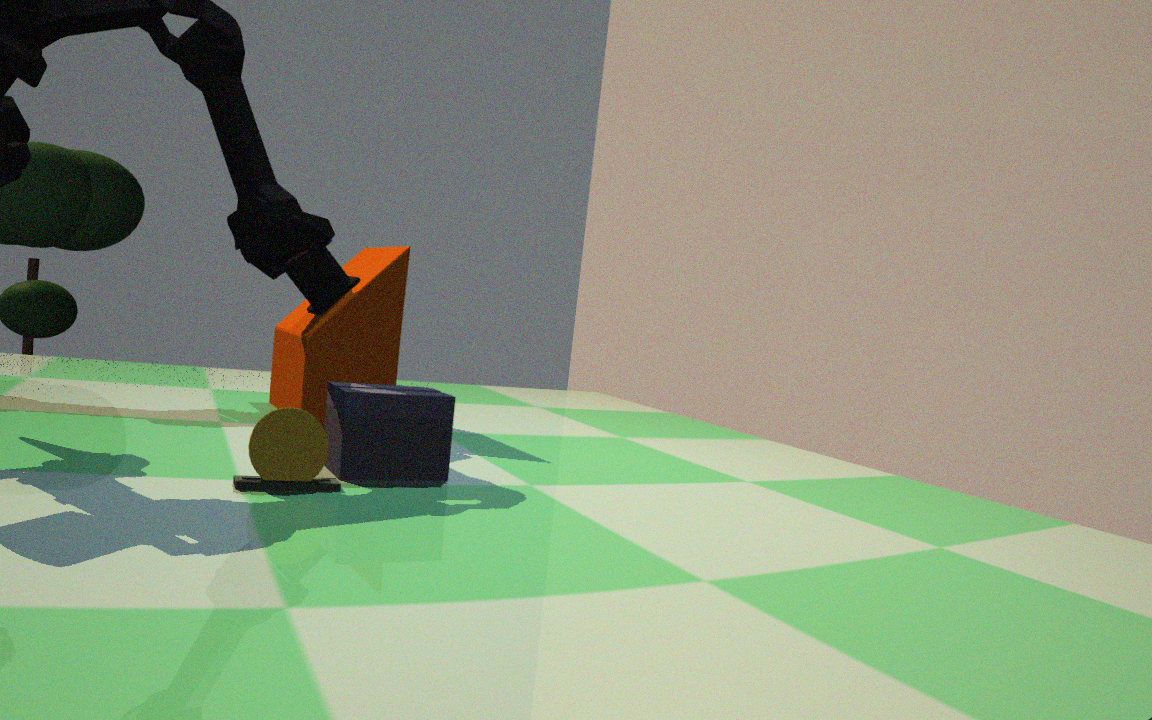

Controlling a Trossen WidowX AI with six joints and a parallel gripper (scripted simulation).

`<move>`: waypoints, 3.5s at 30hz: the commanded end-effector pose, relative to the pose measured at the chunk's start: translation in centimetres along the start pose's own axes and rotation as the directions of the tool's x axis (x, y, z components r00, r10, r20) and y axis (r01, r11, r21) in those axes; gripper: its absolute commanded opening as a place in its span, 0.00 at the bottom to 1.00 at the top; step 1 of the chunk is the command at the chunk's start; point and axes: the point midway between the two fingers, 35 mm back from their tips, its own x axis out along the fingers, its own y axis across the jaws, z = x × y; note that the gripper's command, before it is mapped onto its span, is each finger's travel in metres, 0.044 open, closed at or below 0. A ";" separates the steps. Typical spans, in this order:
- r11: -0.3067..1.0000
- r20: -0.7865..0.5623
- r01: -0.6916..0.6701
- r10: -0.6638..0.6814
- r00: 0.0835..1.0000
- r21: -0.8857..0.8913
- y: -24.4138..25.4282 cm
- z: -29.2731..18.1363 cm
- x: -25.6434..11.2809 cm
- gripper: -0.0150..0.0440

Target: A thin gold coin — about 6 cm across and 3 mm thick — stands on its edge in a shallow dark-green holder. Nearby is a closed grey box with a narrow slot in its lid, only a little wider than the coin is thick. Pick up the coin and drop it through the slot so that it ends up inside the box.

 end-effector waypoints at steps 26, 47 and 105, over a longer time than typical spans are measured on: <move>0.368 0.550 -0.416 -0.443 0.708 0.831 -10.6 20.7 -17.2 0.53; -0.487 0.772 -0.792 -0.316 0.552 0.368 -4.0 33.0 -30.6 0.53; -0.723 0.794 -0.656 -0.261 0.549 0.216 -2.6 43.0 -28.8 0.53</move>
